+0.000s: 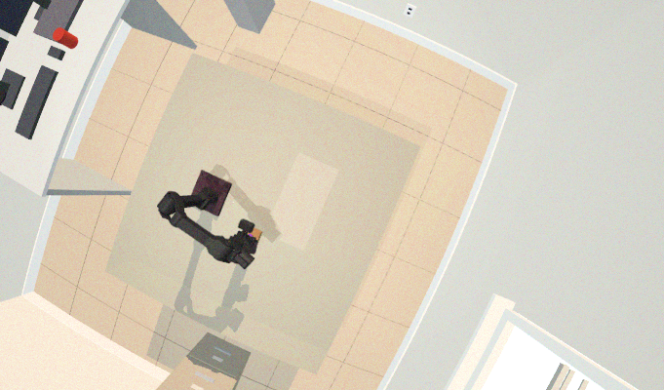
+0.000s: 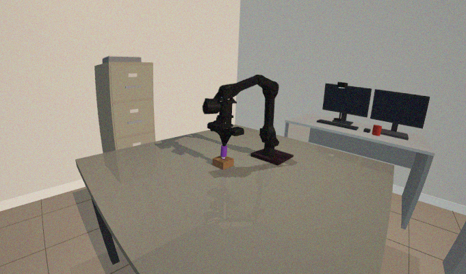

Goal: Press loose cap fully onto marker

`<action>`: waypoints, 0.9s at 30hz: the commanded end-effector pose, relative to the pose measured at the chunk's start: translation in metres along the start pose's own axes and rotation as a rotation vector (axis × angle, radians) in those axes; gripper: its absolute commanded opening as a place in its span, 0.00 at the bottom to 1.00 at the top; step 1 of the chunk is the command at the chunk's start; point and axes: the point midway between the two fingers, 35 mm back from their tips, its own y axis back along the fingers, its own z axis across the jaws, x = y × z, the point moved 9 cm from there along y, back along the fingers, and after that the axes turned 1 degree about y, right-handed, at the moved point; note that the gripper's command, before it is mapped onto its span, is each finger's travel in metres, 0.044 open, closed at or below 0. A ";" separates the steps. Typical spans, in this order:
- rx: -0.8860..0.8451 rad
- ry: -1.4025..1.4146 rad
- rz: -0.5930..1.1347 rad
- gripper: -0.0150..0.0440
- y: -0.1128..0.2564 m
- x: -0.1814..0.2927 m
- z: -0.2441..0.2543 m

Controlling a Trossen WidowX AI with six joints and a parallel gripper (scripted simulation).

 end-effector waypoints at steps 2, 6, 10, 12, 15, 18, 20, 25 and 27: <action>0.002 -0.004 0.007 0.25 -0.008 0.000 0.000; 0.003 0.000 -0.007 0.25 -0.003 -0.001 0.000; 0.003 0.000 -0.007 0.25 -0.001 -0.001 -0.001; 0.003 0.000 -0.006 0.25 0.013 -0.003 -0.001; 0.002 0.000 -0.005 0.25 0.047 -0.005 -0.002; 0.001 0.000 -0.003 0.25 0.079 -0.002 -0.001; 0.001 0.000 -0.002 0.25 0.086 -0.001 0.000; 0.001 0.000 -0.002 0.34 0.086 -0.001 0.000; 0.001 0.000 -0.002 0.43 0.086 -0.001 0.000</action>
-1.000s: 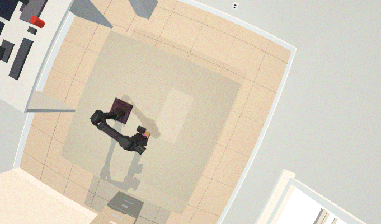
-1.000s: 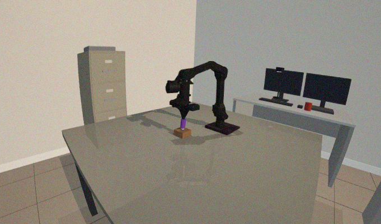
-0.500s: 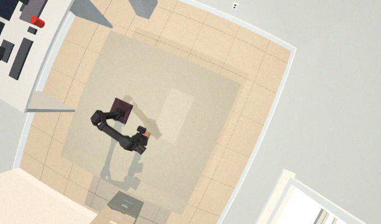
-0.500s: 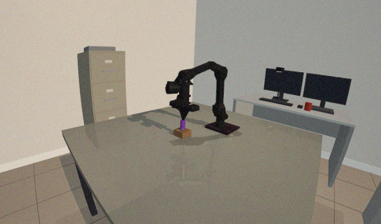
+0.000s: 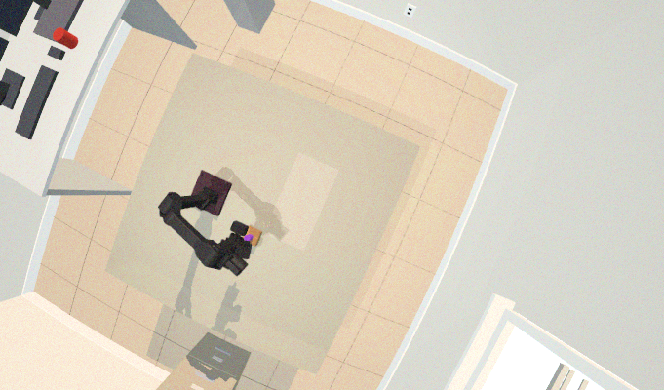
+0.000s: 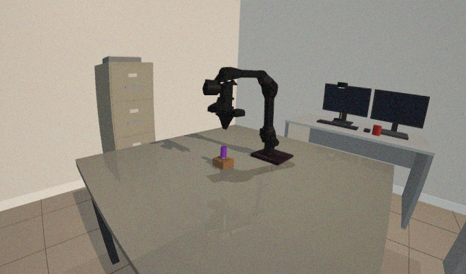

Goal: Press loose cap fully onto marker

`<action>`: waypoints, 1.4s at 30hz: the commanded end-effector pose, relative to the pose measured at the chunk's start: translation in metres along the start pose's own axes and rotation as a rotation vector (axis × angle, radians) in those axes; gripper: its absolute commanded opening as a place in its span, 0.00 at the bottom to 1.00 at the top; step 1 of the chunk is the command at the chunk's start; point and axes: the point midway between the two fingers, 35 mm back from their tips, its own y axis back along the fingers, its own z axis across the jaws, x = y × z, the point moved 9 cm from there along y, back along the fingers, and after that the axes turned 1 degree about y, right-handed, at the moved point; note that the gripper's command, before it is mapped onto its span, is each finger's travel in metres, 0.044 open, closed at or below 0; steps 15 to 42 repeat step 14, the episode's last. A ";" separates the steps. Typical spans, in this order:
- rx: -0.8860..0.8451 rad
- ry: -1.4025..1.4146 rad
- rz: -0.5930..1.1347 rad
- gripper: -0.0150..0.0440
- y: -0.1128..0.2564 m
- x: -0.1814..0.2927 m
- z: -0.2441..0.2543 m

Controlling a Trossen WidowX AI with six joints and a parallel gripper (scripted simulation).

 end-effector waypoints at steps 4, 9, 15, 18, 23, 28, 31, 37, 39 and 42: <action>0.001 0.000 -0.003 0.61 0.003 -0.001 0.000; 0.001 0.000 -0.003 0.83 0.003 -0.001 0.000; 0.001 0.000 -0.003 1.00 0.003 -0.001 0.000; 0.001 0.000 -0.003 1.00 0.003 -0.001 0.000; 0.001 0.000 -0.003 1.00 0.003 -0.001 0.000; 0.001 0.000 -0.003 1.00 0.003 -0.001 0.000; 0.001 0.000 -0.003 1.00 0.003 -0.001 0.000; 0.001 0.000 -0.003 1.00 0.003 -0.001 0.000; 0.001 0.000 -0.003 1.00 0.003 -0.001 0.000; 0.001 0.000 -0.003 1.00 0.003 -0.001 0.000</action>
